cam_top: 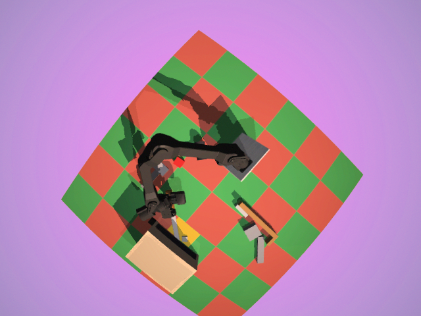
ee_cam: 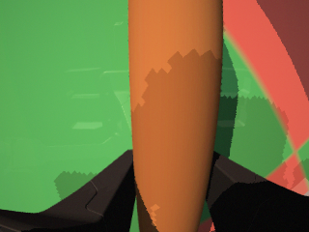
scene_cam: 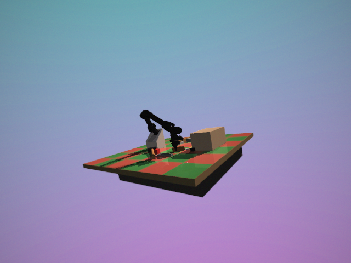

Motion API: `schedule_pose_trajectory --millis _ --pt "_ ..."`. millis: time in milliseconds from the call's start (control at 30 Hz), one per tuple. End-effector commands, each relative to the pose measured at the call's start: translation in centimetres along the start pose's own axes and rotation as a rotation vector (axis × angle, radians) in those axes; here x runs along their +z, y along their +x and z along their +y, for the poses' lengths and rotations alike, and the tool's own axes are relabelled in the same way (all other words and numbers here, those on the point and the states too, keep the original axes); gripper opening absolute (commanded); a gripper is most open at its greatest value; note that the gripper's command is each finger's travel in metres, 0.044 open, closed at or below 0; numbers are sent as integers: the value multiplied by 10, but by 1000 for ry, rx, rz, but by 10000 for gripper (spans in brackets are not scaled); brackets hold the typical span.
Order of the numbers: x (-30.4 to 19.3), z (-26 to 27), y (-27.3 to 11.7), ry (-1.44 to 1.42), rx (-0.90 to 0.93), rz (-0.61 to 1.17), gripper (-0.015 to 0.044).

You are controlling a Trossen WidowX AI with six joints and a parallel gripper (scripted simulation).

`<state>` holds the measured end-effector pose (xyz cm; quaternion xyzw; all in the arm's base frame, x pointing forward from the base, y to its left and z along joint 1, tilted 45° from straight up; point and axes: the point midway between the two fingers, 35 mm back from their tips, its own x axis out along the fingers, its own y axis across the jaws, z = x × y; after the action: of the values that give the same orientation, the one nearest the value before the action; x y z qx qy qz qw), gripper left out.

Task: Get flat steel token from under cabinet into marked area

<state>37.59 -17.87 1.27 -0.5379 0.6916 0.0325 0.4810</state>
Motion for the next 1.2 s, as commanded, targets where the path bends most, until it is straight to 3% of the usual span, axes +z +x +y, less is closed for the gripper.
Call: schedule_pose_trajectory --millis 0,1167 --pt "11 -1 0 3 -2 -10 0" --pt "45 5 0 4 -1 -11 0"
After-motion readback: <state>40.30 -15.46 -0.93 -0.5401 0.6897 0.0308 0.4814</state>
